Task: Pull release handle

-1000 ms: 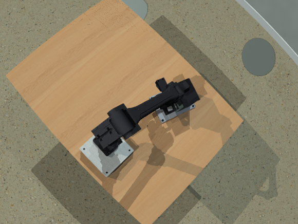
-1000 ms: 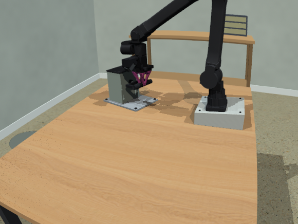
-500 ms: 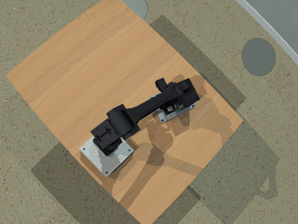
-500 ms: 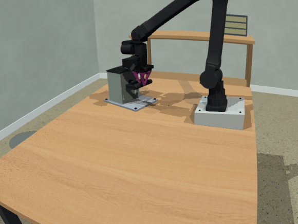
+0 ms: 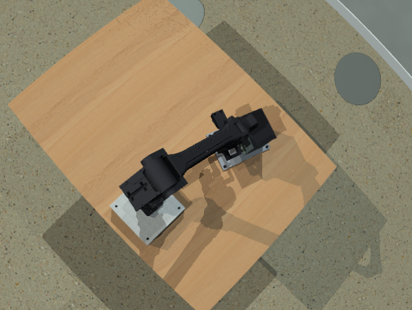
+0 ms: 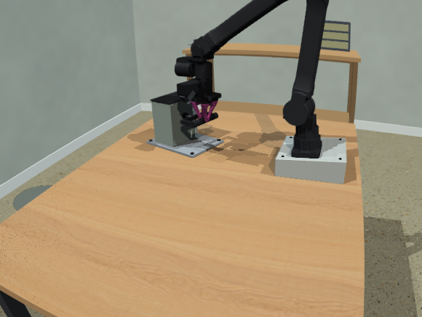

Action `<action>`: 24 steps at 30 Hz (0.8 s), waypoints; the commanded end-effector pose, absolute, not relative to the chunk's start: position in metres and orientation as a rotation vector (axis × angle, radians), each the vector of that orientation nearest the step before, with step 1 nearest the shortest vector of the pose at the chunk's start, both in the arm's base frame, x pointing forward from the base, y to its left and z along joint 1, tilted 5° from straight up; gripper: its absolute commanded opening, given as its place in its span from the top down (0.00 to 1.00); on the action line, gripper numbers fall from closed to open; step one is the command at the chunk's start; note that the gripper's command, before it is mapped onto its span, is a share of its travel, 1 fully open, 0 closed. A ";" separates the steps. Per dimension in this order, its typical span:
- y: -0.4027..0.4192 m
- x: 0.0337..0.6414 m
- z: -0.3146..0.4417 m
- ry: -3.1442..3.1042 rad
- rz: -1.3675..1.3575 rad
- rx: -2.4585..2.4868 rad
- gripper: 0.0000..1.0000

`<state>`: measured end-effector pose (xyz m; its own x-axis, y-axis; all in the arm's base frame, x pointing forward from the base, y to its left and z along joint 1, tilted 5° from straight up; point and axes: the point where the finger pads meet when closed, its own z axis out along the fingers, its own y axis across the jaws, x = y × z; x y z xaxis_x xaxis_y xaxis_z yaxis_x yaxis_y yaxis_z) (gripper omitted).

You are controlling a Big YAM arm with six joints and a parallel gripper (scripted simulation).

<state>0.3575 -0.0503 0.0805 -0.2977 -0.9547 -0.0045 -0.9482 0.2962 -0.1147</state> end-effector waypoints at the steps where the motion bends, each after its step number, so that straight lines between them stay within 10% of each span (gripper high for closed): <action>1: -0.044 0.325 0.070 2.510 -0.087 -1.840 1.00; 24: -0.038 0.307 0.069 2.521 -0.075 -1.845 1.00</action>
<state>0.3431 -0.0457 0.0792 -0.2998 -0.9540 -0.0033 -0.9466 0.2979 -0.1236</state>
